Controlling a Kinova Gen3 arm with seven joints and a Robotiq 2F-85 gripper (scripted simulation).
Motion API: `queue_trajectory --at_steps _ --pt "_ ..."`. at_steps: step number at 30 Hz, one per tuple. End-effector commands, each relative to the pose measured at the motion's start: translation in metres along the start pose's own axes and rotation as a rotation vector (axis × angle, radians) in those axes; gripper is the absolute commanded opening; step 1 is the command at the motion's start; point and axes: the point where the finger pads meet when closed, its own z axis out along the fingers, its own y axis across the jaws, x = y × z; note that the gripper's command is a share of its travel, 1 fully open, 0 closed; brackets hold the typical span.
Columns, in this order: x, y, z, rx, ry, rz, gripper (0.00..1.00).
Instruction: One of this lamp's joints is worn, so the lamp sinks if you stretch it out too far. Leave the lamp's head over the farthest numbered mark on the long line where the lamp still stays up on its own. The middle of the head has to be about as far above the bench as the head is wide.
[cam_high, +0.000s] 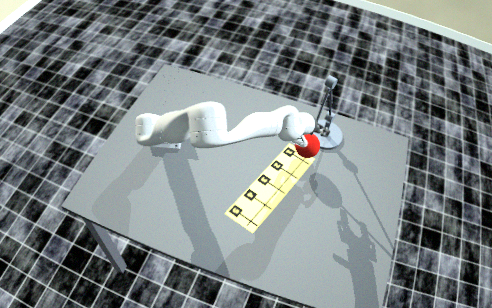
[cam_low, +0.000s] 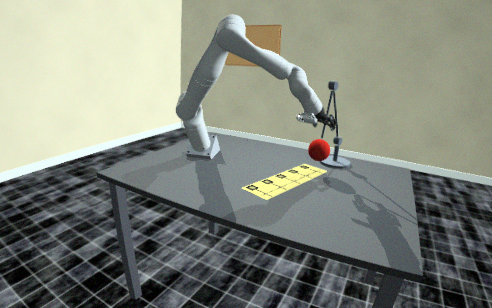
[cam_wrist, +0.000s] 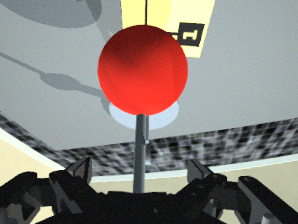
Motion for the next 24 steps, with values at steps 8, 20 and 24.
queue_trajectory --at_steps 8,20,24 --pt "-0.001 0.000 -0.001 0.001 -0.002 -0.001 1.00" --pt "-0.002 -0.001 -0.048 0.001 -0.002 -0.001 1.00" --pt "-0.002 -0.001 -0.066 0.001 -0.002 -0.001 1.00"
